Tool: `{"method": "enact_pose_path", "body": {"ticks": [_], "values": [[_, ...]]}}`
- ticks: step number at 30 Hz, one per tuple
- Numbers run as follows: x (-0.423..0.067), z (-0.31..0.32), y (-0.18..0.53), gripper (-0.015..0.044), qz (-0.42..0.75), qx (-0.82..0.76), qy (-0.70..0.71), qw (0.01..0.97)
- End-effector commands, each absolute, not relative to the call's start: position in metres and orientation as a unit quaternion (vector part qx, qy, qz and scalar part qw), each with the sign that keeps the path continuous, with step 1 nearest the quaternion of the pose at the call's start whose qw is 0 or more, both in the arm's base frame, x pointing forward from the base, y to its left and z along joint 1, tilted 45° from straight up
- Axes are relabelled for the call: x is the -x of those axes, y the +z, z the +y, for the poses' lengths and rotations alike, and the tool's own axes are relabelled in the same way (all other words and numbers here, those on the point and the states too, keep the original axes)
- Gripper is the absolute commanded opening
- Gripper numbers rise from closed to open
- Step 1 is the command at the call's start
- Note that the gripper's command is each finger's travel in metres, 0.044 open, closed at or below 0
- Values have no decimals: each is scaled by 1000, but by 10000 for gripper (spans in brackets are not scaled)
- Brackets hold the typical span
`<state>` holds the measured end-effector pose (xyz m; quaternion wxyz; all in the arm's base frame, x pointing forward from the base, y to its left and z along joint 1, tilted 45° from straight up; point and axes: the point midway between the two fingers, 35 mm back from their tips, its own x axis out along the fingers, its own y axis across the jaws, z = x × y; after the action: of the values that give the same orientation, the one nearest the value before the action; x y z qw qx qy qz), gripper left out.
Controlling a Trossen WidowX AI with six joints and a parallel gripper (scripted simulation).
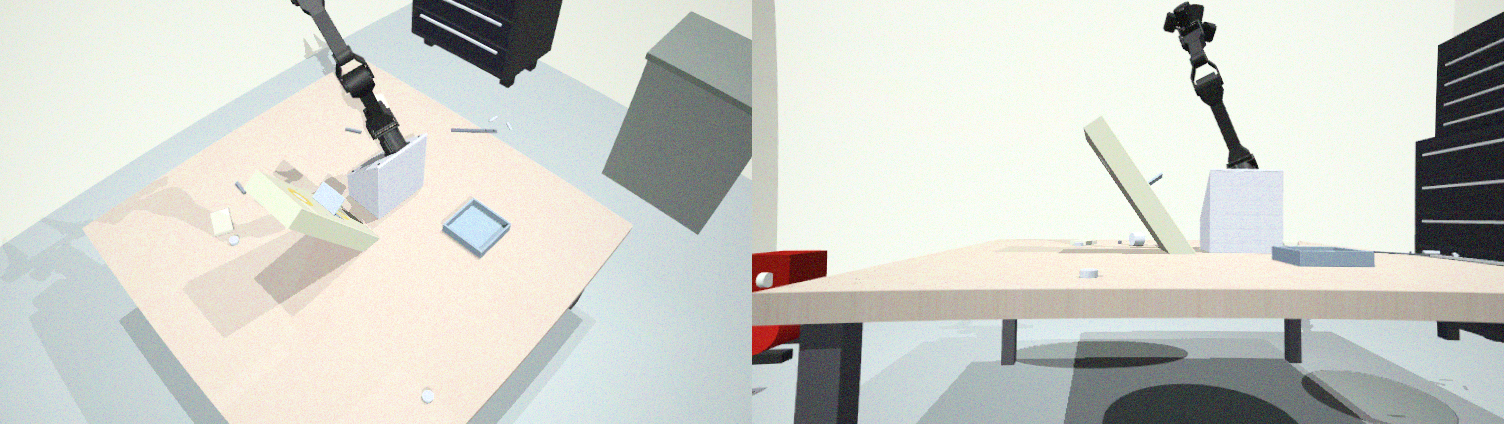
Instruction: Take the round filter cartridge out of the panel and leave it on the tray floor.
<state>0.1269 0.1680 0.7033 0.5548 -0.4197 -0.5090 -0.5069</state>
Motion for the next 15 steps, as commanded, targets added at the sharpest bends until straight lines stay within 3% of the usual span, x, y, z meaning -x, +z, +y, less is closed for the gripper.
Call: {"method": "enact_pose_path", "body": {"ticks": [1,11,15], "values": [[-126,168,704,374,-510,418,-507,555],[-20,92,710,111,-569,250,-498,605],[7,43,705,109,-576,168,-490,633]]}}
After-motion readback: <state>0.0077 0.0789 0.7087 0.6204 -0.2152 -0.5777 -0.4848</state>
